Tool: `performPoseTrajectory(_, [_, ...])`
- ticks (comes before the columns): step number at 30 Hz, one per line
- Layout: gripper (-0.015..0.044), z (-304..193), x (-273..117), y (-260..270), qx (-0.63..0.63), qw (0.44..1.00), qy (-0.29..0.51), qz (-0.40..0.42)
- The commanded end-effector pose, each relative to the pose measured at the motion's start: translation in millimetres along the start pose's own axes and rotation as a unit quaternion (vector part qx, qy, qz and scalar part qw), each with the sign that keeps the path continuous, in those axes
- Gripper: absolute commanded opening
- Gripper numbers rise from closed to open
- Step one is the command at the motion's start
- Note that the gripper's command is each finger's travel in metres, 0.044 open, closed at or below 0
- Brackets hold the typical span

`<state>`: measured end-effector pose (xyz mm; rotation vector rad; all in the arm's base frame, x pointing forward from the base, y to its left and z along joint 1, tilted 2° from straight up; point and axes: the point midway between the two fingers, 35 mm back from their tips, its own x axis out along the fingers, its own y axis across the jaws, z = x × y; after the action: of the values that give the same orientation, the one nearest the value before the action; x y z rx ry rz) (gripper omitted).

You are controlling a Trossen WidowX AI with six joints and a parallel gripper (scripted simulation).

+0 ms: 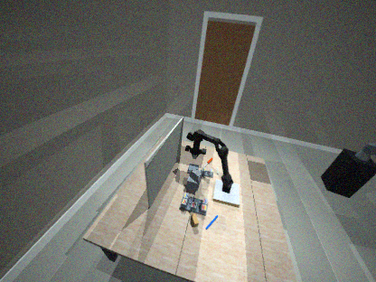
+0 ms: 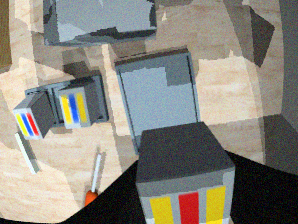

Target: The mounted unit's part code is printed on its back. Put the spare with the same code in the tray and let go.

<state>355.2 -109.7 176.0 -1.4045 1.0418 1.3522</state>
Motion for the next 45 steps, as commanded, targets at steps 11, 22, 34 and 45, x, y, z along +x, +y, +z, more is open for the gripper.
performPoseTrajectory(11, [0.0000,-6,0,4,-0.005,1.000,-0.001,-0.003])
performPoseTrajectory(22, [0.0000,-7,9,2,-0.005,1.000,-0.001,-0.003])
performPoseTrajectory(34, [0.0000,-8,18,0,-0.005,1.000,-0.001,-0.003])
performPoseTrajectory(45, [0.0000,-9,27,-1,-0.005,1.000,-0.001,-0.004])
